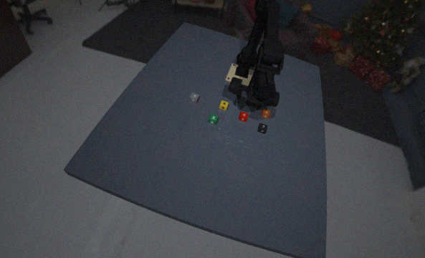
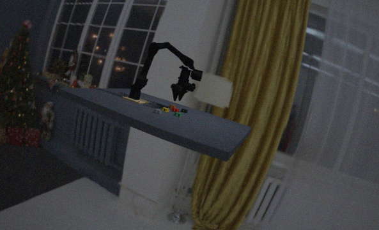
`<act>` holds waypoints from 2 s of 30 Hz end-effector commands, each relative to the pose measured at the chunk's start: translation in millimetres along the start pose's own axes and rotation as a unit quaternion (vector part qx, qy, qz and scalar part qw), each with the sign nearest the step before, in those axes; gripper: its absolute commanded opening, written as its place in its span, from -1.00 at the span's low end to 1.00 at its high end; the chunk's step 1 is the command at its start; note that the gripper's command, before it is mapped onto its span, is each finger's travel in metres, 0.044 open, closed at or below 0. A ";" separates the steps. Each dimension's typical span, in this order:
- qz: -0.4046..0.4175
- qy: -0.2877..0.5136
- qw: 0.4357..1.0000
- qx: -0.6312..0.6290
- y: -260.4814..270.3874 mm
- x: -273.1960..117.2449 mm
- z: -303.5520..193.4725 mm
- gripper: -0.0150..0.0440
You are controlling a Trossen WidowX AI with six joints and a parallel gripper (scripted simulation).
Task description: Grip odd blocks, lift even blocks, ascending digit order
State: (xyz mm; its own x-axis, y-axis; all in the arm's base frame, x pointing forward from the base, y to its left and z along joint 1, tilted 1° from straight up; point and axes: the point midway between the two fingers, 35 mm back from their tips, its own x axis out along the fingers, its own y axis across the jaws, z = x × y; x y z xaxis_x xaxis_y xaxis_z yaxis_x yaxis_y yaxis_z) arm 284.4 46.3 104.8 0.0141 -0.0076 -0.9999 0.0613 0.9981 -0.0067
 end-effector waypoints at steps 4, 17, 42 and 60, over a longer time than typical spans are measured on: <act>0.002 -0.013 1.000 0.004 -0.4 -55.0 -1.1 -0.03; 0.001 -0.013 1.000 0.004 -34.0 -55.1 7.8 -0.08; -0.008 -0.012 1.000 0.003 -227.4 16.1 -15.7 0.54; -0.008 -0.012 1.000 0.003 -227.4 44.6 -15.6 0.86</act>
State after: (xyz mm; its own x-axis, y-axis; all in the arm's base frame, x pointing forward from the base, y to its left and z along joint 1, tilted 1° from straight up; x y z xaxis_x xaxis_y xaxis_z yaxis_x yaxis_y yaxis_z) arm 256.1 -181.3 68.8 0.0408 -0.0342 -0.9986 0.0756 0.9967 -0.0311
